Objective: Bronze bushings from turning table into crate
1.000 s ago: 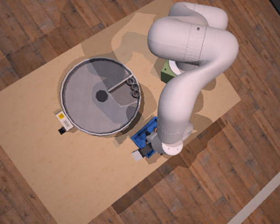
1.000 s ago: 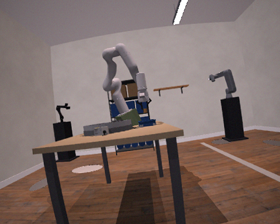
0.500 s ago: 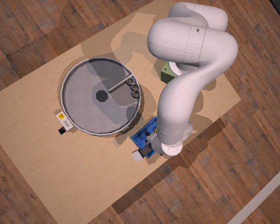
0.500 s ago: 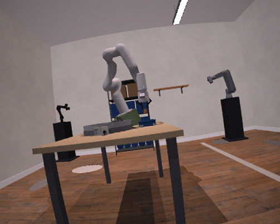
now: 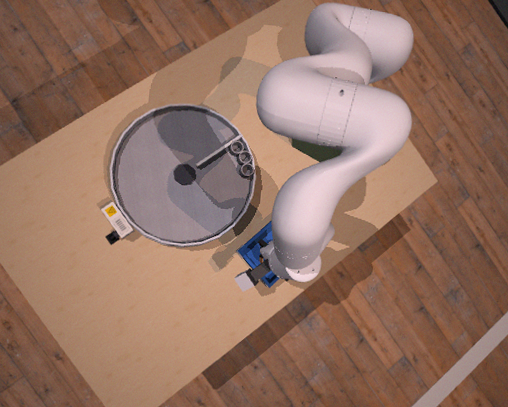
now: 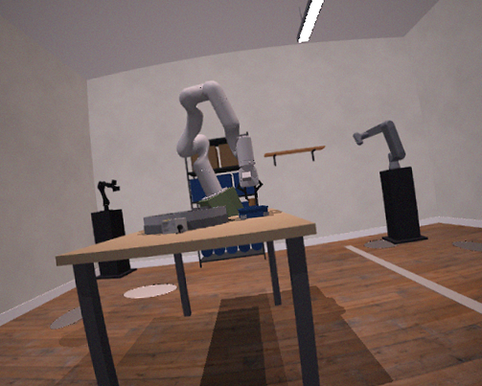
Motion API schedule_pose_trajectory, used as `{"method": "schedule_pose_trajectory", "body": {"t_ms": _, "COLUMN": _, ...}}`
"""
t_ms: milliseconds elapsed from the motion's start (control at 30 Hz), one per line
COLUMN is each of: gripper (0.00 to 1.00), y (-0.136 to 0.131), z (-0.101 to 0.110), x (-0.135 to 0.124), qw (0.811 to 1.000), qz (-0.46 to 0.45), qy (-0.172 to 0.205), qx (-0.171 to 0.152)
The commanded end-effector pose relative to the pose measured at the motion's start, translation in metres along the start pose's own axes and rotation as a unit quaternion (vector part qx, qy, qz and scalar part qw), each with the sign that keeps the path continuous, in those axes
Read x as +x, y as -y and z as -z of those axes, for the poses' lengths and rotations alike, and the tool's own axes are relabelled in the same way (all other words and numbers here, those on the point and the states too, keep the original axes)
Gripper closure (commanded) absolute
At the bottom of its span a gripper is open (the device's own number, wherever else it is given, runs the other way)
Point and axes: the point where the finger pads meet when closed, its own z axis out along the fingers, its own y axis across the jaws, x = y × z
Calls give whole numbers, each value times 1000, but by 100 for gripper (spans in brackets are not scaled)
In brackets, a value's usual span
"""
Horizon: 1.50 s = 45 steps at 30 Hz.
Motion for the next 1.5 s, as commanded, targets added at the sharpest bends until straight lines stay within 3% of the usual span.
{"method": "schedule_pose_trajectory", "body": {"t_ms": 0, "gripper": 100, "y": 1, "z": -7, "x": 1, "qw": 1000, "qz": -1, "qy": -4, "qx": 1}}
{"method": "schedule_pose_trajectory", "body": {"t_ms": 667, "gripper": 100, "y": 1, "z": -9, "x": 1, "qw": 1000, "qz": -1, "qy": -4, "qx": 1}}
{"method": "schedule_pose_trajectory", "body": {"t_ms": 1467, "gripper": 100, "y": 1, "z": -42, "x": 2, "qw": 1000, "qz": -1, "qy": -4, "qx": 1}}
